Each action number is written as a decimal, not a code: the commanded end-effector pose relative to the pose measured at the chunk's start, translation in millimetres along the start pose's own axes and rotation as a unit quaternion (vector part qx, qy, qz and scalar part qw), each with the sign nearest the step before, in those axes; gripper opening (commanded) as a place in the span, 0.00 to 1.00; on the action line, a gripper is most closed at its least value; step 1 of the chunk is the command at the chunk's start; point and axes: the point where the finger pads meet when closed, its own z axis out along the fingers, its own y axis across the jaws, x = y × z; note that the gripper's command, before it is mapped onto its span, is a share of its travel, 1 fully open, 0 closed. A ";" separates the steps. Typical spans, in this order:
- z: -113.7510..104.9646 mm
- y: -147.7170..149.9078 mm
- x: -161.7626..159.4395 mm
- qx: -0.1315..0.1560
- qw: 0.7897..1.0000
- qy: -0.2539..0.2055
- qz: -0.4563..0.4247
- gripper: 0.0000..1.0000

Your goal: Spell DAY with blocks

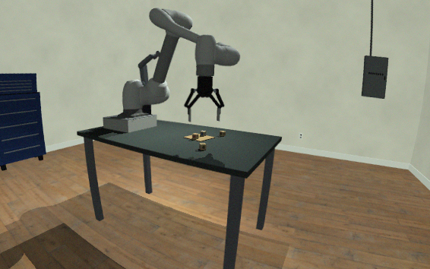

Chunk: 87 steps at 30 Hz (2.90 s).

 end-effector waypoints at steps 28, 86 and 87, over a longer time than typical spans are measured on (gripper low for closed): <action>3.9 -1.2 3.5 0.004 0.996 0.000 -0.088 1.00; 24.8 -2.1 3.4 0.004 0.458 0.006 -0.889 1.00; 25.1 -2.1 3.4 0.004 0.442 0.006 -0.897 1.00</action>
